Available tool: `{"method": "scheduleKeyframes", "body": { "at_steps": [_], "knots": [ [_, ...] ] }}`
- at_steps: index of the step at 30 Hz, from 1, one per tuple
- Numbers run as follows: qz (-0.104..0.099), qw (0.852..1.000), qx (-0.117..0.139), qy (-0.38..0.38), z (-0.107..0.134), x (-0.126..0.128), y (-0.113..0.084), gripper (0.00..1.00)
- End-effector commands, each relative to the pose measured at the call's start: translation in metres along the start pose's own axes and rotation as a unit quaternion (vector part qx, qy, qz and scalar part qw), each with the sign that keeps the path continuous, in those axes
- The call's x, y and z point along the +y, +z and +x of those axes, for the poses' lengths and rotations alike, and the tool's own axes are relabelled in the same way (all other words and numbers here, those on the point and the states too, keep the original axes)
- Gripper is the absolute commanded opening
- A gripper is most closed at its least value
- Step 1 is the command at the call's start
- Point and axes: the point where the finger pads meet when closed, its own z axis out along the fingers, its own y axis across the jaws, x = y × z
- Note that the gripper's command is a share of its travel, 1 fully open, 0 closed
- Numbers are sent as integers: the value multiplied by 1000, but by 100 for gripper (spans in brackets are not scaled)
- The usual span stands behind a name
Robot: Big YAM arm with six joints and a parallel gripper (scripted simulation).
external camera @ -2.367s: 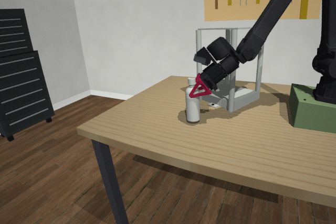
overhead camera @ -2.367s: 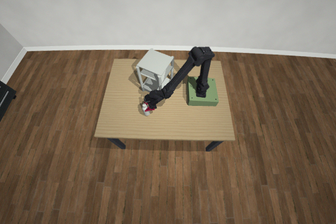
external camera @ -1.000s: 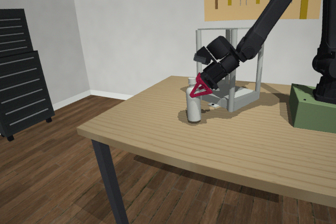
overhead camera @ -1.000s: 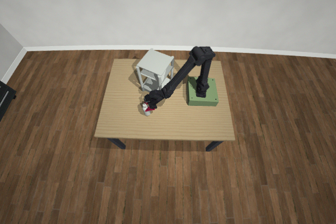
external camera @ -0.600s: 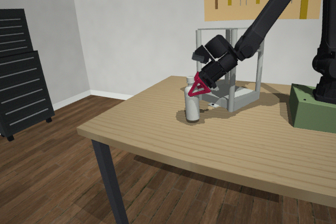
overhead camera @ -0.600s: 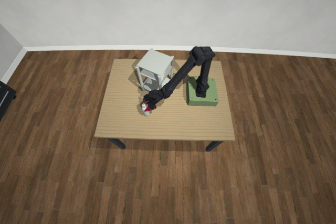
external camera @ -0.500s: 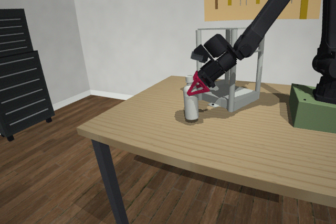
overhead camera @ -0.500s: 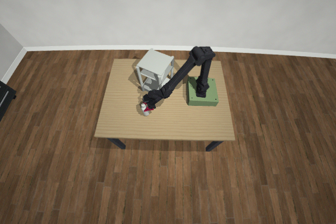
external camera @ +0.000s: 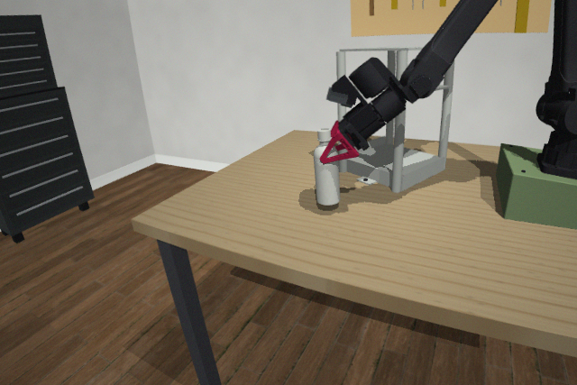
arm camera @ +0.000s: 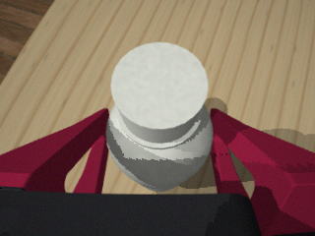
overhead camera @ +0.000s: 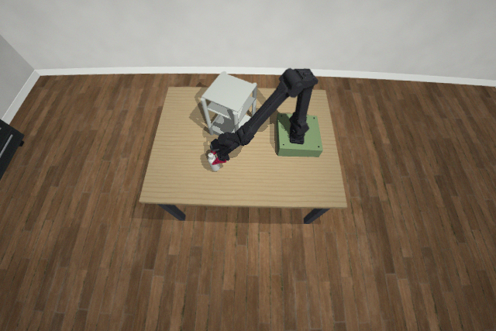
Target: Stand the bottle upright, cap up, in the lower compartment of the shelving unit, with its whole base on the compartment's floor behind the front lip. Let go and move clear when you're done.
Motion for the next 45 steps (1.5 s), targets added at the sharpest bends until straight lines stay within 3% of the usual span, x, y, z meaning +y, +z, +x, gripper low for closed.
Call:
{"method": "scheduleKeyframes", "body": {
  "at_steps": [1,17,28,45],
  "knots": [
    [-4,998,-66,1,-69,8,-3,41],
    [-4,998,-65,1,-65,8,-14,41],
    [-4,999,-32,1,-20,7,-54,41],
    [-4,999,-31,2,-3,6,-102,41]
  ]
}}
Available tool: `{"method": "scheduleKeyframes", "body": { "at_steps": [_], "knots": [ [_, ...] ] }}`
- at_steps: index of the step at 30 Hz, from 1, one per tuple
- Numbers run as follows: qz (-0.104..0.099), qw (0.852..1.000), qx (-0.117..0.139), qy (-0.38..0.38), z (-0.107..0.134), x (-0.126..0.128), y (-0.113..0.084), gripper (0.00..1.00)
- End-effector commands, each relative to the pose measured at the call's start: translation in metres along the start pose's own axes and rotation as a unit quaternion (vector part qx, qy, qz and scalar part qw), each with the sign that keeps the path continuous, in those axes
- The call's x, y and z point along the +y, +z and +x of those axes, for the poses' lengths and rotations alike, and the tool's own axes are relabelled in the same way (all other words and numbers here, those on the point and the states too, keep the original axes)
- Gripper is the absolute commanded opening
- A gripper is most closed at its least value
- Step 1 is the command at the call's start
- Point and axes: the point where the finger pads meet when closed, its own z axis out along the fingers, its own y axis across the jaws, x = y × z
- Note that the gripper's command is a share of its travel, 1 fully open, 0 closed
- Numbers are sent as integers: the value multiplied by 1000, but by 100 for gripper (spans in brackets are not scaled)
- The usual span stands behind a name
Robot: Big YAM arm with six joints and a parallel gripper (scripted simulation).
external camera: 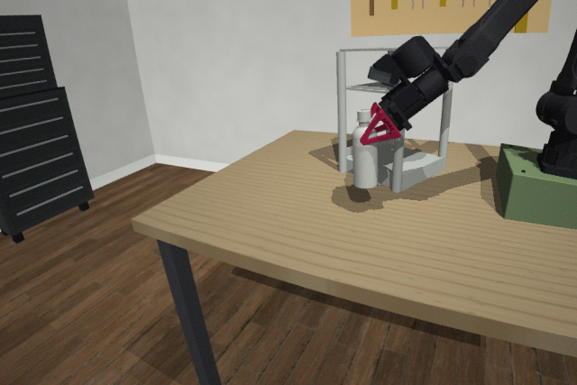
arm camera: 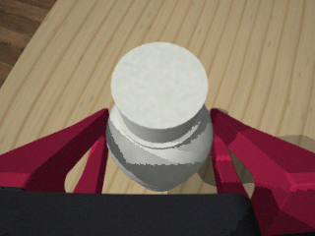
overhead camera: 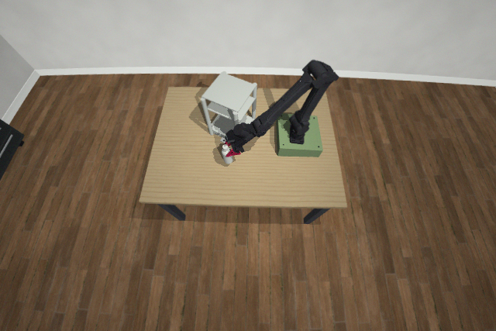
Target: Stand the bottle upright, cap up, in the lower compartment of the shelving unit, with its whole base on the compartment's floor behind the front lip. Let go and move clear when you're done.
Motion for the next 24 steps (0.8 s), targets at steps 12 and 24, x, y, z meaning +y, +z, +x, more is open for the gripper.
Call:
{"method": "scheduleKeyframes", "body": {
  "at_steps": [12,24],
  "knots": [
    [-5,999,-34,1,-25,7,-17,41],
    [-5,999,-53,1,-45,7,-17,41]
  ]
}}
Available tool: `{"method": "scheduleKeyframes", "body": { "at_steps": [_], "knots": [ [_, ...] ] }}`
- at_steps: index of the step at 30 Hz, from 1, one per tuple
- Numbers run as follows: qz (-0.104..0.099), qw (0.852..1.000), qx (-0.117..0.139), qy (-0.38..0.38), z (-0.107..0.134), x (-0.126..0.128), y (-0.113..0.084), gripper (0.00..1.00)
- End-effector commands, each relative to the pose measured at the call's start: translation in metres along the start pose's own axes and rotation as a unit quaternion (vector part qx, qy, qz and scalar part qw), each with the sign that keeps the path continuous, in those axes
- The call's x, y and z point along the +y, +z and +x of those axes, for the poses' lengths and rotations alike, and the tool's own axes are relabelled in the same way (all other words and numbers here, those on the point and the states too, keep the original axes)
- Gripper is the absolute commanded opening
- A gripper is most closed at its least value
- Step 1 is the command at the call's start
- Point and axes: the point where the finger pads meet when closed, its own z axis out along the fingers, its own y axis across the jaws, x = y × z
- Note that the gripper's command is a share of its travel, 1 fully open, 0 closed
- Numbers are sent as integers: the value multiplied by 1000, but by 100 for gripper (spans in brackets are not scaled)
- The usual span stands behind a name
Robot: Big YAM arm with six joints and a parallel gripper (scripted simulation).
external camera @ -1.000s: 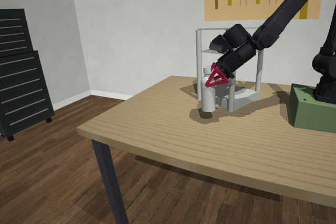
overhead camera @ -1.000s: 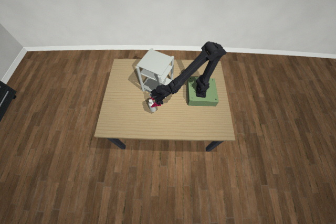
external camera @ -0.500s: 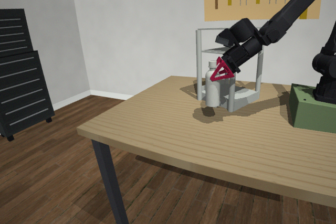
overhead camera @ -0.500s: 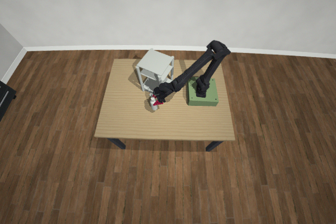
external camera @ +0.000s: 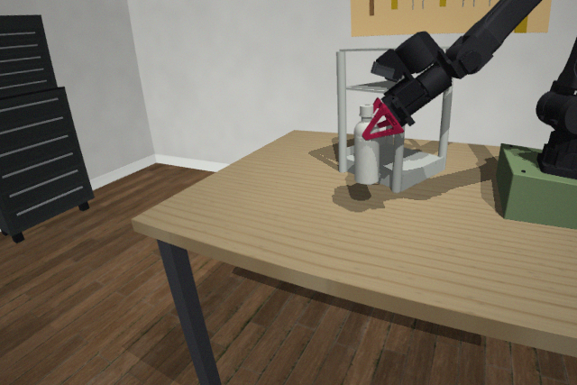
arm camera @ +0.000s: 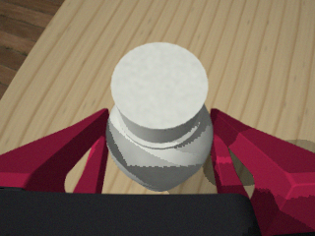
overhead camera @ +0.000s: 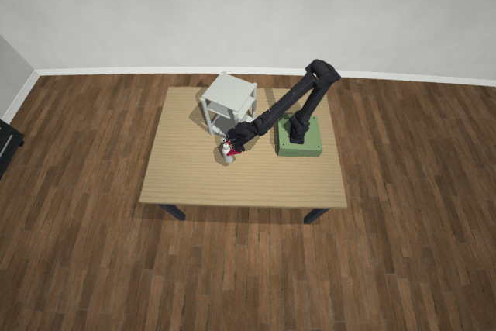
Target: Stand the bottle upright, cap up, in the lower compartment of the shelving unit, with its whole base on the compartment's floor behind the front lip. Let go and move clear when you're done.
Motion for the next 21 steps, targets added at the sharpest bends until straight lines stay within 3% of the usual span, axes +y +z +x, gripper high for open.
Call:
{"method": "scheduleKeyframes", "body": {
  "at_steps": [1,12,17,21],
  "knots": [
    [-5,999,-45,2,-40,7,-7,41],
    [-5,999,-46,2,-39,7,-7,41],
    [-5,999,-37,2,-13,7,-11,41],
    [-5,999,-33,2,-7,7,-12,41]
  ]
}}
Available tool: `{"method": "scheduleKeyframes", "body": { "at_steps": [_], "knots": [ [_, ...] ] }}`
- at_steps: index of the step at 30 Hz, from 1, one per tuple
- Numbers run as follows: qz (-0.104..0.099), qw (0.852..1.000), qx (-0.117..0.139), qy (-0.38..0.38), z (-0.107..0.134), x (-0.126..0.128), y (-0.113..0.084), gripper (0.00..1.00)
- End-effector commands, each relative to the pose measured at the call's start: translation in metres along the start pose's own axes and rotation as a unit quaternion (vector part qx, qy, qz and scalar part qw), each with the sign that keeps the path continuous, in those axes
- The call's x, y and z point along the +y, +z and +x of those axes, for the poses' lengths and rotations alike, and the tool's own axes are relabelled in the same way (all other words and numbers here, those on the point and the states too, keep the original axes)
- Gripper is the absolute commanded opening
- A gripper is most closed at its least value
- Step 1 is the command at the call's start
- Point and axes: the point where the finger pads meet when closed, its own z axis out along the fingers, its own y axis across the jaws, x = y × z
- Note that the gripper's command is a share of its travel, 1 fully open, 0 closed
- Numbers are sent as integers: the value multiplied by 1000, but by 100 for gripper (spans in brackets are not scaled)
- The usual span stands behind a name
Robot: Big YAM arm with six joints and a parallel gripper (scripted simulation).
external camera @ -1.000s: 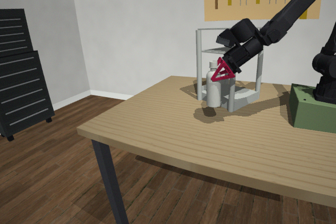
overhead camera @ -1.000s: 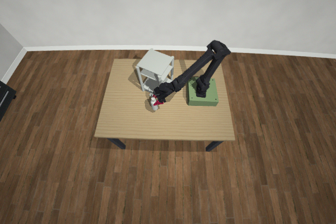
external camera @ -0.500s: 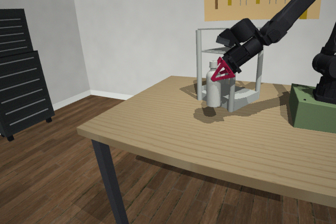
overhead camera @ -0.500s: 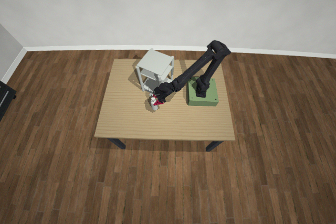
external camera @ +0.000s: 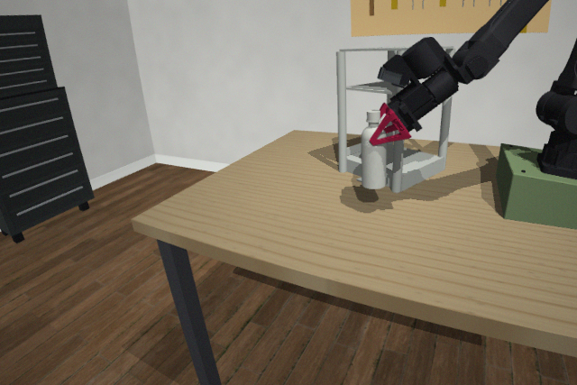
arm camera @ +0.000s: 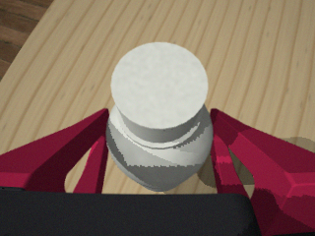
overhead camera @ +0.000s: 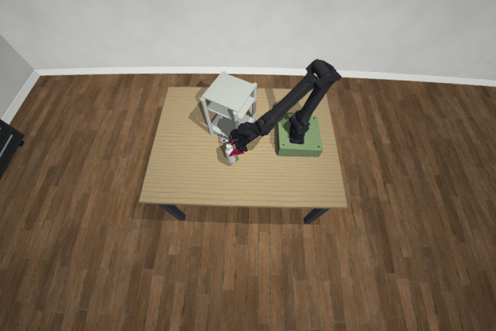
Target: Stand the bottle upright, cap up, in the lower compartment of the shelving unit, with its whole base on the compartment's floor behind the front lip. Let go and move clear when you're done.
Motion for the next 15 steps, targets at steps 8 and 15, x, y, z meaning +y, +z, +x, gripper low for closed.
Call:
{"method": "scheduleKeyframes", "body": {
  "at_steps": [8,15],
  "knots": [
    [-5,999,-51,2,-42,7,-6,41],
    [-5,998,-57,2,-50,7,-6,41]
  ]
}}
